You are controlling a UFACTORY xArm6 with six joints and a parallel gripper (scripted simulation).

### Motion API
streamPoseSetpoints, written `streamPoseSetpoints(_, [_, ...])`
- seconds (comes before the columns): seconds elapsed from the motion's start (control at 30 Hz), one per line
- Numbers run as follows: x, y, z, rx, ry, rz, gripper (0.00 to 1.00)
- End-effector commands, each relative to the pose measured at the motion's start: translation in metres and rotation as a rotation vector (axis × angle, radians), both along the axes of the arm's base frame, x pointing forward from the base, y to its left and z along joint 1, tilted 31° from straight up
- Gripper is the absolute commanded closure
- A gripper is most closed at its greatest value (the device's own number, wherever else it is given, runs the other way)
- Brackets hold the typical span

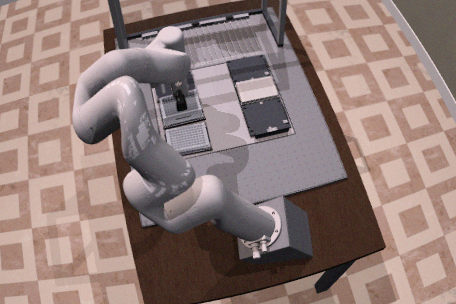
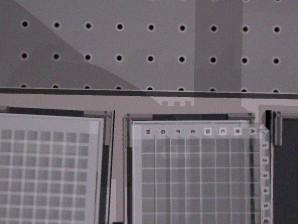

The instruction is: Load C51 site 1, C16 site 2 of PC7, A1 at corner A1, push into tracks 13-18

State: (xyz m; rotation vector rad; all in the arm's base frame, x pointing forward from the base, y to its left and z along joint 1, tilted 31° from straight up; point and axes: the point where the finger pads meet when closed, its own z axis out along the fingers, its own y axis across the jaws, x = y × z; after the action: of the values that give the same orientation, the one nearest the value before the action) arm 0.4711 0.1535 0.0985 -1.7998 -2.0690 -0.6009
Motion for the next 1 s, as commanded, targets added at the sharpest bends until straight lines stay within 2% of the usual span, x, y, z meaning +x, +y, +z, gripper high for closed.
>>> streamPoseSetpoints(0.0, [0.002, 0.000, 0.000, 0.000, -0.004, -0.001, 0.00])
streamPoseSetpoints(0.97, [0.002, 0.010, -0.015, 0.000, -0.004, -0.001, 0.00])
